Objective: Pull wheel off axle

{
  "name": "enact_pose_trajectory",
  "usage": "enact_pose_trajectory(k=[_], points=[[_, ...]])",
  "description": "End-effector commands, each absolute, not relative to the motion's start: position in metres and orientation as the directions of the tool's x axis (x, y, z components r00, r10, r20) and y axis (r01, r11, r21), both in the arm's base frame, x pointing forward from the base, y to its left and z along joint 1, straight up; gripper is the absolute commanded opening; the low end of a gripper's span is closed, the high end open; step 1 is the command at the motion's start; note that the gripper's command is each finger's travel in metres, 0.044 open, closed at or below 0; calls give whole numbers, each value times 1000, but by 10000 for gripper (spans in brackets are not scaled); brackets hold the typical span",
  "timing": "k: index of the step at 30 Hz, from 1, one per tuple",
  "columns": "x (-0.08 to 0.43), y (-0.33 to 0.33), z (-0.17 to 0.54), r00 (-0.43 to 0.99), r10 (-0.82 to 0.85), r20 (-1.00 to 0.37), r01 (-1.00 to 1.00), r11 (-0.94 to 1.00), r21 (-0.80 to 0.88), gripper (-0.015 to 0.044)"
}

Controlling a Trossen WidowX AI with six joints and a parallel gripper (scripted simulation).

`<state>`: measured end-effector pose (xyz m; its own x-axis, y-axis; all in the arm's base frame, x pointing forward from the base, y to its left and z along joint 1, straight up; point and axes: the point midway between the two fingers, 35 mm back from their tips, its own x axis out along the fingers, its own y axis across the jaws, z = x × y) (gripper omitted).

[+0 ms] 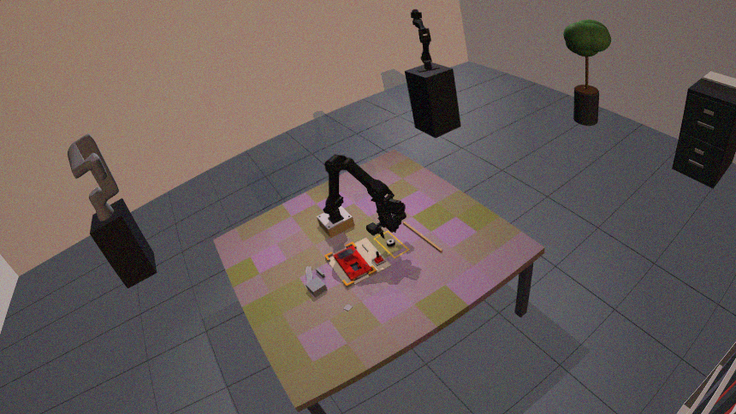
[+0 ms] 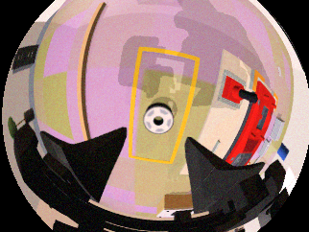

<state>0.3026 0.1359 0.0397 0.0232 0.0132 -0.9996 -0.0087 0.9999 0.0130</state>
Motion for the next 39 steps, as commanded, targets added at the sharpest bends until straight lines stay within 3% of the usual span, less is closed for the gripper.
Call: enact_pose_trajectory(k=[1, 2, 8, 16, 39], points=[[302, 135, 55, 30, 12, -999, -4, 1000, 12, 300], [302, 135, 55, 30, 12, -999, -4, 1000, 12, 300], [274, 123, 71, 30, 15, -999, -7, 1000, 15, 440], [222, 100, 96, 24, 9, -1000, -4, 1000, 9, 440], [220, 99, 97, 23, 9, -1000, -4, 1000, 9, 440]])
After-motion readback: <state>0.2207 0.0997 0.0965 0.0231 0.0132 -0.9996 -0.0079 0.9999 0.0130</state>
